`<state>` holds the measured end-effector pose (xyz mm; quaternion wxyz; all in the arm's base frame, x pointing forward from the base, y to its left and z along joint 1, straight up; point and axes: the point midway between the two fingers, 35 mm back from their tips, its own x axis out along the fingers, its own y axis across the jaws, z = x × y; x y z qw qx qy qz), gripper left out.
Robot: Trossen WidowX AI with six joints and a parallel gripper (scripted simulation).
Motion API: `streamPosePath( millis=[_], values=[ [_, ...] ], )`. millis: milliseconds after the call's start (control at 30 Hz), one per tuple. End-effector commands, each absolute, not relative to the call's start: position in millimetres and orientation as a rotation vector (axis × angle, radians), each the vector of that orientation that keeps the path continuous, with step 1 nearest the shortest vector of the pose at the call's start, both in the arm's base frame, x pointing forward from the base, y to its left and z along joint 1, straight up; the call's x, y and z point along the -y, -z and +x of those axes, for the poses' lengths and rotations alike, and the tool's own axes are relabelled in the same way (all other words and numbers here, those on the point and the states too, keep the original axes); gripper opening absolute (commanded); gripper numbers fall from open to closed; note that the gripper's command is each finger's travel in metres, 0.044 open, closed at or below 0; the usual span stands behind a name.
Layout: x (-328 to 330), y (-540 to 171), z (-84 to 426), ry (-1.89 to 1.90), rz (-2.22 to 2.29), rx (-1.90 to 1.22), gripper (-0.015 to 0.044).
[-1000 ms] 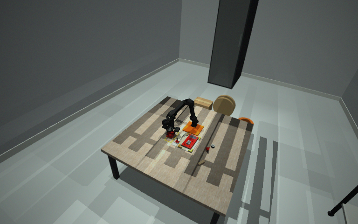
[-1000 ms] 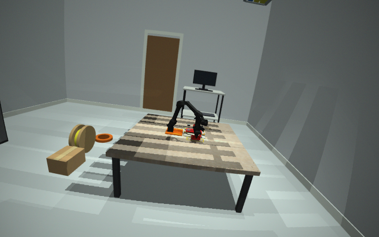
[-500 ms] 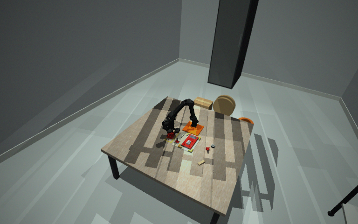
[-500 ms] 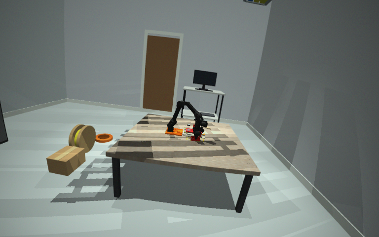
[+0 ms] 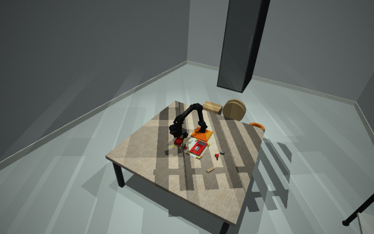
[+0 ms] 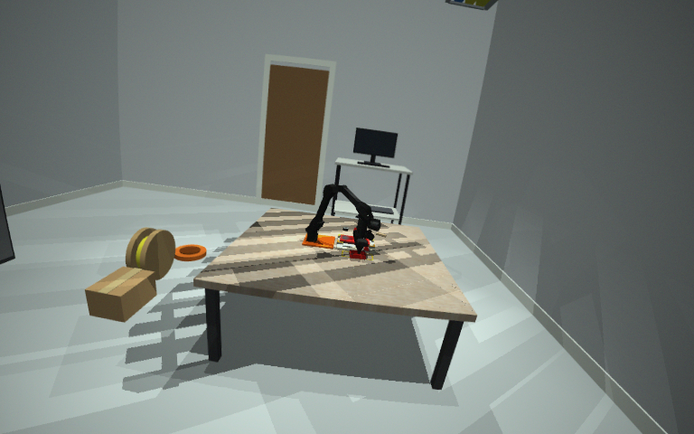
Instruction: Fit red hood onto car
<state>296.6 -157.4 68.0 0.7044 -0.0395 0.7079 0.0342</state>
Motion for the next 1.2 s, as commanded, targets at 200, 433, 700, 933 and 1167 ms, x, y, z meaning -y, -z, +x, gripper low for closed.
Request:
streamPosePath(
  millis=[200, 433, 700, 933, 1167],
  values=[
    [157.1, -132.2, 296.8, -0.067, -0.096, -1.549, 0.0440],
    [158.7, -124.4, 298.7, -0.061, -0.101, -1.544, 0.0440],
    [160.1, -119.9, 300.0, -0.061, -0.078, -1.492, 0.0440],
    [166.6, -104.2, 303.5, -0.063, -0.004, -1.239, 0.0440],
    [170.5, -96.6, 300.0, -0.069, 0.034, -0.986, 0.0440]
  ],
)
